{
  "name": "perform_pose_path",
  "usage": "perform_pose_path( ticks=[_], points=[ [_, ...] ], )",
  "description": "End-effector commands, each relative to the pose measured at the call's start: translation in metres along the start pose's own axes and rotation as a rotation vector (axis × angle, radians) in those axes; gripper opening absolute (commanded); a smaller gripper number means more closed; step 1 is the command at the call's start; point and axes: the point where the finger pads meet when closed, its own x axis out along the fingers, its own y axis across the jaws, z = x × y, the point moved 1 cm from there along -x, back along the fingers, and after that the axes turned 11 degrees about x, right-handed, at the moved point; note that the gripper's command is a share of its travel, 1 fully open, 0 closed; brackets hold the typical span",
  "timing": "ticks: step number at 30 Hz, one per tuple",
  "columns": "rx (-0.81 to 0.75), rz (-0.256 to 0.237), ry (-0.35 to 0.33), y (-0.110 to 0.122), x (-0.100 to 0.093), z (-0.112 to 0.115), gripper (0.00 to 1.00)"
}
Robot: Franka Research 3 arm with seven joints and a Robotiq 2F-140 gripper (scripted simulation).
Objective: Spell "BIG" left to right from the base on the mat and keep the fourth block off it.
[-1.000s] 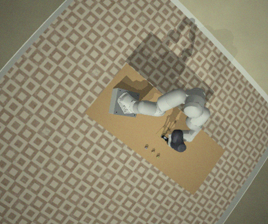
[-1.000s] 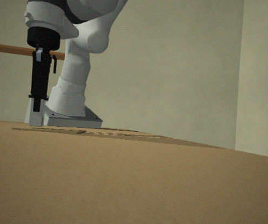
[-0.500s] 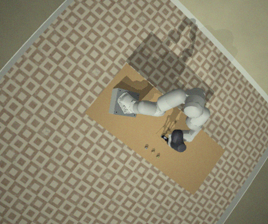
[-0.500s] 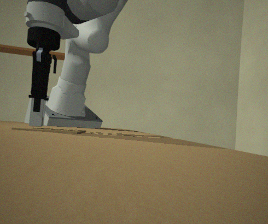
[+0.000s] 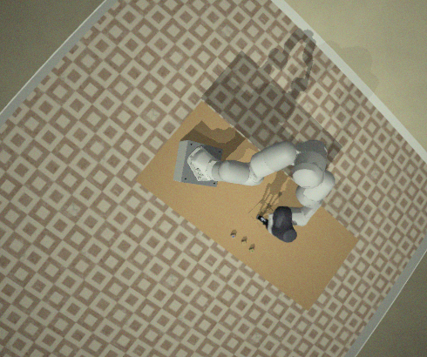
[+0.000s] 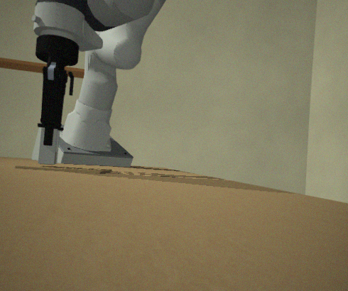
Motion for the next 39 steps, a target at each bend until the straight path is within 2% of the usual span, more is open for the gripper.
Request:
perform_pose_path(
  ticks=[1,39],
  points=[
    [-0.008,0.003,0.001,0.0012,-0.0001,-0.0014,0.13],
    [-0.008,0.003,0.001,0.0012,0.0034,-0.0014,0.13]
  ],
)
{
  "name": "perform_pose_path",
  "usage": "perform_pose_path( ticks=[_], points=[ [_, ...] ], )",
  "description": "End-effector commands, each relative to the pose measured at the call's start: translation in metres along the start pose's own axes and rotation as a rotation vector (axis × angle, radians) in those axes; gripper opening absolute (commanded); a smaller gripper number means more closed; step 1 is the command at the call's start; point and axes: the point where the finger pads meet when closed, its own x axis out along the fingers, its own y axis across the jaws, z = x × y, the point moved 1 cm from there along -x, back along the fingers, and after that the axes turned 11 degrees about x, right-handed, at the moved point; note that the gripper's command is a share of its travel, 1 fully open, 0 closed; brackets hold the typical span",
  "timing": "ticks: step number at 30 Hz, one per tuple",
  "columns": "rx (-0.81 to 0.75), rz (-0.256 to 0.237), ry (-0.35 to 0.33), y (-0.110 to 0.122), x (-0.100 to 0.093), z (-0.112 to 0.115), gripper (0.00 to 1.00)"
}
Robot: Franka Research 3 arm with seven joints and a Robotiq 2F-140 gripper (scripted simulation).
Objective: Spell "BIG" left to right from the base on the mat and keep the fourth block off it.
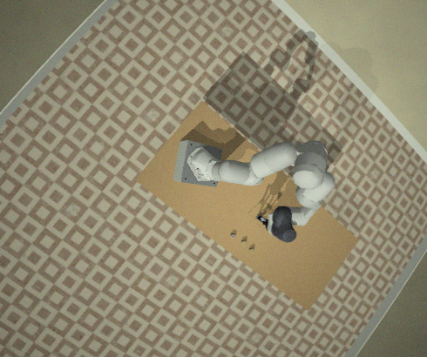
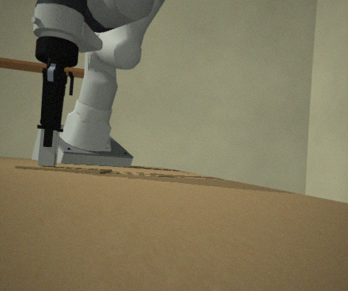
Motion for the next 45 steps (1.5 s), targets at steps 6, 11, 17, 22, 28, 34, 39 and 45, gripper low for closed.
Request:
perform_pose_path(
  ticks=[6,11,17,22,28,34,39,45],
  points=[
    [-0.009,0.002,0.001,0.0012,0.0006,-0.0018,0.13],
    [-0.009,0.002,0.001,0.0012,0.0006,-0.0018,0.13],
    [-0.009,0.002,0.001,0.0012,0.0006,-0.0018,0.13],
    [-0.009,0.002,0.001,0.0012,0.0006,-0.0018,0.13],
    [-0.009,0.002,0.001,0.0012,0.0006,-0.0018,0.13],
    [-0.009,0.002,0.001,0.0012,0.0006,-0.0018,0.13],
    [-0.009,0.002,0.001,0.0012,0.0006,-0.0018,0.15],
    [-0.009,0.002,0.001,0.0012,0.0006,-0.0018,0.2]
  ],
)
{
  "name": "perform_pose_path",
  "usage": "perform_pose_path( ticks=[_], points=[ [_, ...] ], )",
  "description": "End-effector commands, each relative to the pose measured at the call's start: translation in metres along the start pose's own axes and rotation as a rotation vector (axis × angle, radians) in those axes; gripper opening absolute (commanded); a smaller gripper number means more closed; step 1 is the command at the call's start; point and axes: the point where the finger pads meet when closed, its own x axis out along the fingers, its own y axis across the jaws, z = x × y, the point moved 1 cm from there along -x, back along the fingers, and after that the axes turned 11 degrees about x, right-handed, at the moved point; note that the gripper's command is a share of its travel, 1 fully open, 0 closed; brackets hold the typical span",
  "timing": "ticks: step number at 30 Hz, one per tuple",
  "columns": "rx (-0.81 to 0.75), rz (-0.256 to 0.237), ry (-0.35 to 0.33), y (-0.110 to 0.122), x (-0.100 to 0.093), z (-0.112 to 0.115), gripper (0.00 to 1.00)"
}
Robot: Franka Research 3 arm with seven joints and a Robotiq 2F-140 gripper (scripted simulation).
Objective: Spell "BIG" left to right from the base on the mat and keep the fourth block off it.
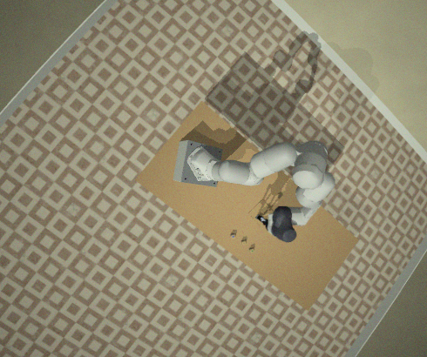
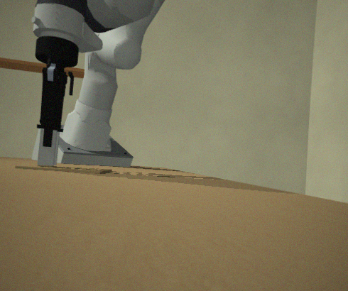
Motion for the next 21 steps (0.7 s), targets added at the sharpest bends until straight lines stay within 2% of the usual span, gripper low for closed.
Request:
perform_pose_path(
  ticks=[1,16,21],
  points=[
    [-0.008,0.001,0.002,0.0007,0.0006,-0.0019,0.22],
    [-0.008,0.001,0.002,0.0007,0.0004,-0.0019,0.25],
    [-0.008,0.001,0.002,0.0007,-0.0064,-0.0019,0.25]
  ],
)
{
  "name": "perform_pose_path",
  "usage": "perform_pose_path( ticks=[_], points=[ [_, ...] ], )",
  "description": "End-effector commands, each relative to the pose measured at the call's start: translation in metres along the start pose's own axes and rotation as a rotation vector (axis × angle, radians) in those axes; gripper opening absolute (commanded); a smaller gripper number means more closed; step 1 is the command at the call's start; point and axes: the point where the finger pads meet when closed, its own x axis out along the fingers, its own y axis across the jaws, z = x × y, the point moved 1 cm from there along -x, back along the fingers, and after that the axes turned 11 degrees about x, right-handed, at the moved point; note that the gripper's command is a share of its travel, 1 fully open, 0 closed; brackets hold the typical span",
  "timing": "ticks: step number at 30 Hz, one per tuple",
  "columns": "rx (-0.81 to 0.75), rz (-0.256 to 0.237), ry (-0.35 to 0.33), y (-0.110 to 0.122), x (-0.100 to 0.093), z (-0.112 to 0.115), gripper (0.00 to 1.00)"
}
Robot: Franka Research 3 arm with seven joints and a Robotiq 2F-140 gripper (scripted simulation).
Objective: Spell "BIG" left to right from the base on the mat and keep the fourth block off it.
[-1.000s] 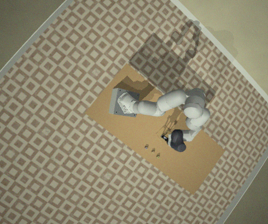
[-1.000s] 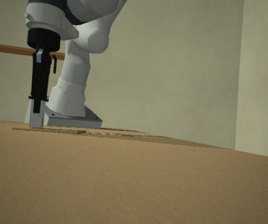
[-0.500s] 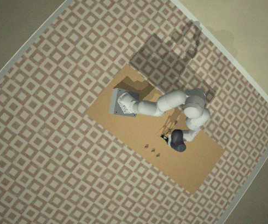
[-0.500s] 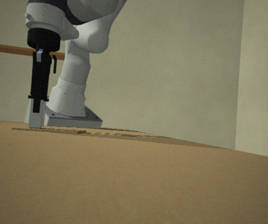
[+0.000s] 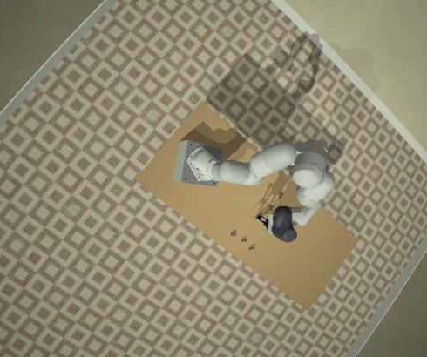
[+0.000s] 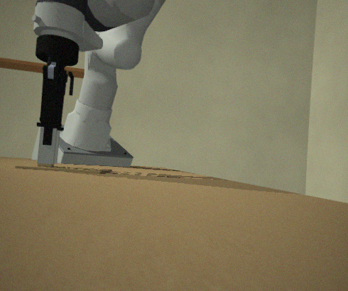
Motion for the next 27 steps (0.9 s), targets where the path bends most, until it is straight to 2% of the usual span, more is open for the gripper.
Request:
perform_pose_path(
  ticks=[1,6,17,27],
  points=[
    [-0.006,-0.001,0.003,0.0,-0.004,-0.001,0.25],
    [-0.006,-0.001,0.003,0.0,-0.018,-0.001,0.25],
    [-0.006,-0.001,0.003,0.0,-0.074,-0.001,0.25],
    [-0.006,-0.001,0.003,0.0,-0.087,-0.001,0.25]
  ],
)
